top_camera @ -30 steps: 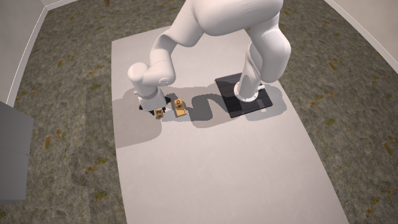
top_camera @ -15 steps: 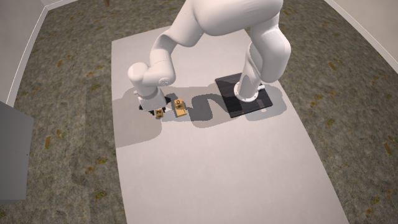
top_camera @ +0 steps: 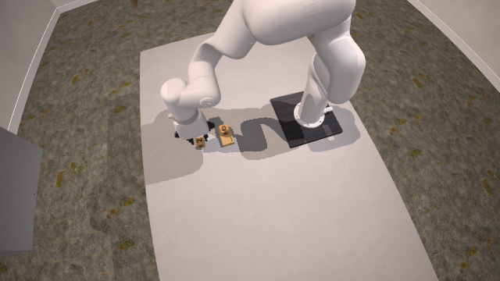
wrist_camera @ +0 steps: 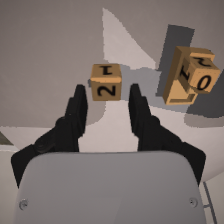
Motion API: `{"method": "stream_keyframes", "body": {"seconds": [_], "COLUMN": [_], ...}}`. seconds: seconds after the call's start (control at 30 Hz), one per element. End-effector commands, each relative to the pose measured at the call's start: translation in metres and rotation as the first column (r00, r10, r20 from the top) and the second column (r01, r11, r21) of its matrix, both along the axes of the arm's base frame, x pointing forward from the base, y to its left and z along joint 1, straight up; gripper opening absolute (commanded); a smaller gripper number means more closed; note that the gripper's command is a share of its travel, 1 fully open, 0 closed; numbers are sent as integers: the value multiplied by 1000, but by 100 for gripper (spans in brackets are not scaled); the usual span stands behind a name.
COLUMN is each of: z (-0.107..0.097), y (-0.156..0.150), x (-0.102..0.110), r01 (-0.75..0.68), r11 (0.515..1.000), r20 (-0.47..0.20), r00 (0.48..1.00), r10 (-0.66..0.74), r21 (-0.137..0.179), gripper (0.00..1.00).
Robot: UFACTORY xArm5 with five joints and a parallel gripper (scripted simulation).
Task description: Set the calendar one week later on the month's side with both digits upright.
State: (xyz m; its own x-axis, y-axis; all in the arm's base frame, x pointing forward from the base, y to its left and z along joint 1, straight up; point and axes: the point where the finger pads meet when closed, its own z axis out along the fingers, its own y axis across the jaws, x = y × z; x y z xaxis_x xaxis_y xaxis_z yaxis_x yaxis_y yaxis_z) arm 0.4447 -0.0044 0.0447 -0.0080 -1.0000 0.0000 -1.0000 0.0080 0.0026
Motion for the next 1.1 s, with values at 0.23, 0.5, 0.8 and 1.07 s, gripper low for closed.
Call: {"method": "stream_keyframes", "body": {"seconds": [0.23, 0.5, 0.8, 1.07], "z": [1, 1, -8, -18], "y": [0, 0, 0, 0], "x": [1, 1, 1, 1], "r01": [0, 0, 0, 0], "r11": [1000, 1000, 1000, 1000], "r20": [4, 4, 4, 4], "r00": [1000, 1000, 1000, 1000], "r10": [0, 0, 0, 0], "r21": [0, 0, 0, 0], "gripper": [49, 49, 49, 49]}}
